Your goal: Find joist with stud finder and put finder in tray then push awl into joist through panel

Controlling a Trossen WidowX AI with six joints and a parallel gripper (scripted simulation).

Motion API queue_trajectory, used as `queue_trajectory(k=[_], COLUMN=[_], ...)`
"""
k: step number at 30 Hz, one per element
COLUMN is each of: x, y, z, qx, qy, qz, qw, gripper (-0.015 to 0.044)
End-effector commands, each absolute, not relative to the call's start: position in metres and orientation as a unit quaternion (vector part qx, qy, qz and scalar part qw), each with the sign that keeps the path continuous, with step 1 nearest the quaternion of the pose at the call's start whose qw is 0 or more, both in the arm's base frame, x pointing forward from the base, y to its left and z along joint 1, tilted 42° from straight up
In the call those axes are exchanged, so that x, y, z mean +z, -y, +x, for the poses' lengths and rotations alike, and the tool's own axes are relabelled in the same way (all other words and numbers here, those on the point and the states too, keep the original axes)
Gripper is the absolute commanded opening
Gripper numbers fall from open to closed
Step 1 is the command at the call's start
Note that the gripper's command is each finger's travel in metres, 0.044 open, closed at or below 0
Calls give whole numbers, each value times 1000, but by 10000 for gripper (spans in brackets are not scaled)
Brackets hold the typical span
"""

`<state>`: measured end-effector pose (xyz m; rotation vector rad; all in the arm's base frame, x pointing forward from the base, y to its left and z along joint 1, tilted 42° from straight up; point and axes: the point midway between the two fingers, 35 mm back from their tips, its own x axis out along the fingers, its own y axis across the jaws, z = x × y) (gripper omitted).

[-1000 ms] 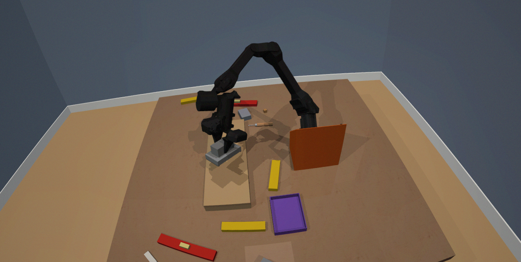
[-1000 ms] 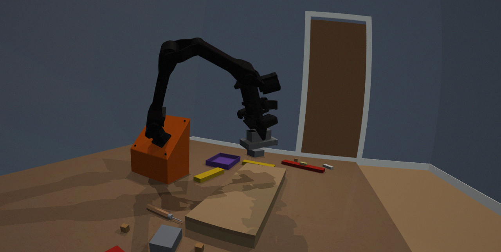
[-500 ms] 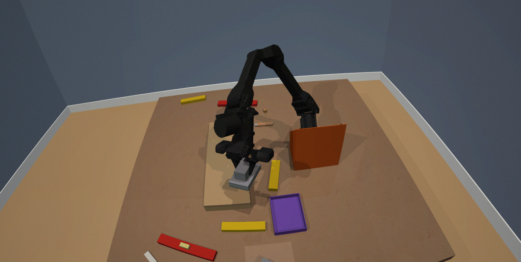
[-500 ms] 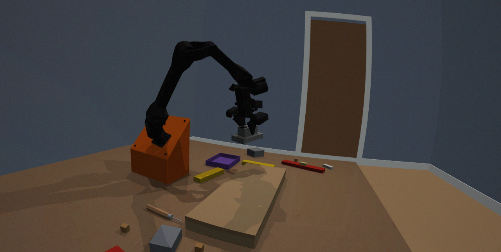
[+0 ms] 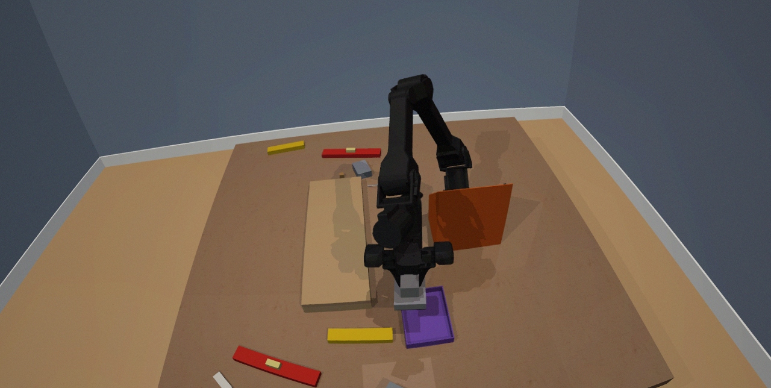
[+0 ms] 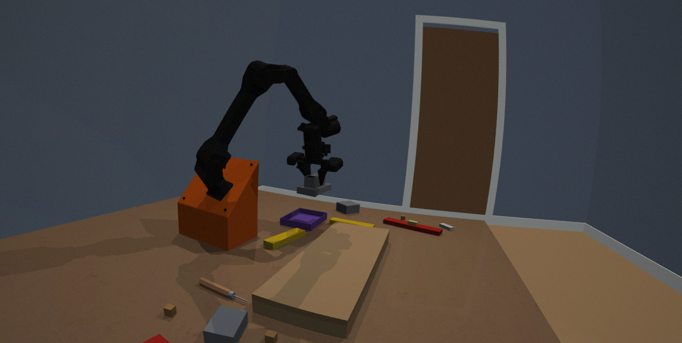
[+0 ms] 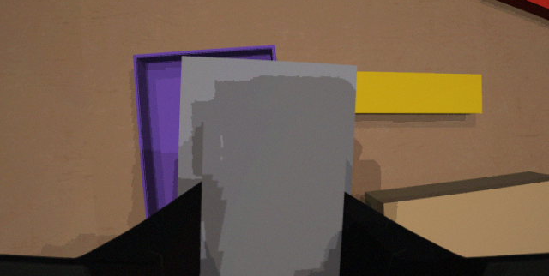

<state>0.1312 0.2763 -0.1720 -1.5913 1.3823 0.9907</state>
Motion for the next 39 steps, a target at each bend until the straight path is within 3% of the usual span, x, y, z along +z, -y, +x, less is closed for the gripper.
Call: queue_trajectory(k=[1,5,39], x=[-186,-197,-257], y=[-274,-270,-221], z=[109,92,104], qx=[406,415,414], qy=[-540,-537,-537], qz=[-639,-649,-650], qw=[366,343,343], gripper=[0,0,0])
